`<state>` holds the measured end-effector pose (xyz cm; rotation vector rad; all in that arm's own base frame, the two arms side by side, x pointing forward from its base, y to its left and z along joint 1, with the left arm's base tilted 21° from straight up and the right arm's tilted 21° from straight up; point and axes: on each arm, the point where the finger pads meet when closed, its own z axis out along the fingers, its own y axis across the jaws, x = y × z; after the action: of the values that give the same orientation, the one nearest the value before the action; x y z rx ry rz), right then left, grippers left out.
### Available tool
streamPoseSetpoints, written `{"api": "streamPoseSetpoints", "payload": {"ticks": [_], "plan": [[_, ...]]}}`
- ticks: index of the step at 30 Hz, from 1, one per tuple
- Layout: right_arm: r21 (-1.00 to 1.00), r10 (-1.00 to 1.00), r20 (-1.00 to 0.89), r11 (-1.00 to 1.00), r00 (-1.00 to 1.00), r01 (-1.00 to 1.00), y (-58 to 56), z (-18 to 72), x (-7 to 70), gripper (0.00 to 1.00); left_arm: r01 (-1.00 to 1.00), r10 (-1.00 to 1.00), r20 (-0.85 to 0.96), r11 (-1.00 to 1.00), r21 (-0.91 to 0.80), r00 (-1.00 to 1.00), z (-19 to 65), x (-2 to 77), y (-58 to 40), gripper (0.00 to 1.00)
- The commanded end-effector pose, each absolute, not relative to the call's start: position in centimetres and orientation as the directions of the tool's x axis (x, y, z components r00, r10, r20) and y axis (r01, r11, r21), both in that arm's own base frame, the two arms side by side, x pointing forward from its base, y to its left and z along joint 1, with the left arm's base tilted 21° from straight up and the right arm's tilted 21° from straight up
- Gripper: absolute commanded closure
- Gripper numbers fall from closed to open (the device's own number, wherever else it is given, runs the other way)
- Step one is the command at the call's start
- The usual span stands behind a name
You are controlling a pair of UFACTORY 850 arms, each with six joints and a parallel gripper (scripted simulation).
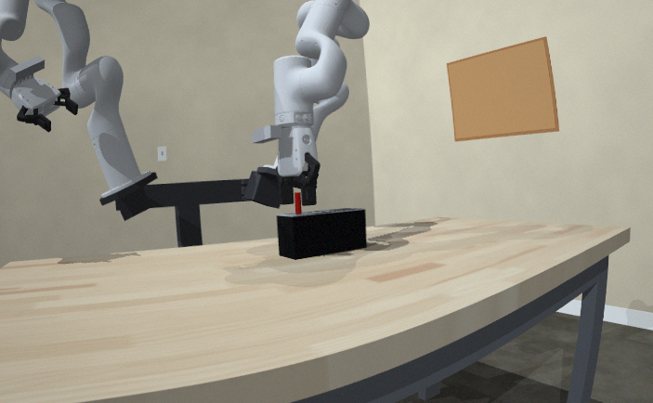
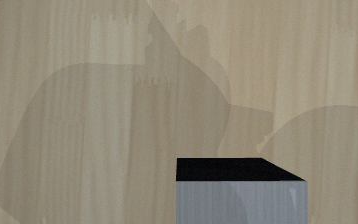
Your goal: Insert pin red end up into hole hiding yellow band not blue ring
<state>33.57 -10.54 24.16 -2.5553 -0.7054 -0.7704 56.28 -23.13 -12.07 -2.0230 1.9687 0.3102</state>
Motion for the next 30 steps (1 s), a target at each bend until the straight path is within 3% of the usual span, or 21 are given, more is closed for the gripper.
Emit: {"api": "streamPoseSetpoints", "payload": {"ticks": [1,30], "plan": [[-0.206,0.353,0.594,-0.802,0.723,0.560,-10.6,24.2,33.6,0.00,-0.998,-0.933,-0.357,-0.015,-0.066,0.037,-12.0,56.4,-23.2,0.00],[-0.206,0.353,0.594,-0.802,0.723,0.560,-10.6,24.2,33.6,0.00,-0.998,-0.933,-0.357,-0.015,-0.066,0.037,-10.9,56.3,-23.6,0.00]]}}
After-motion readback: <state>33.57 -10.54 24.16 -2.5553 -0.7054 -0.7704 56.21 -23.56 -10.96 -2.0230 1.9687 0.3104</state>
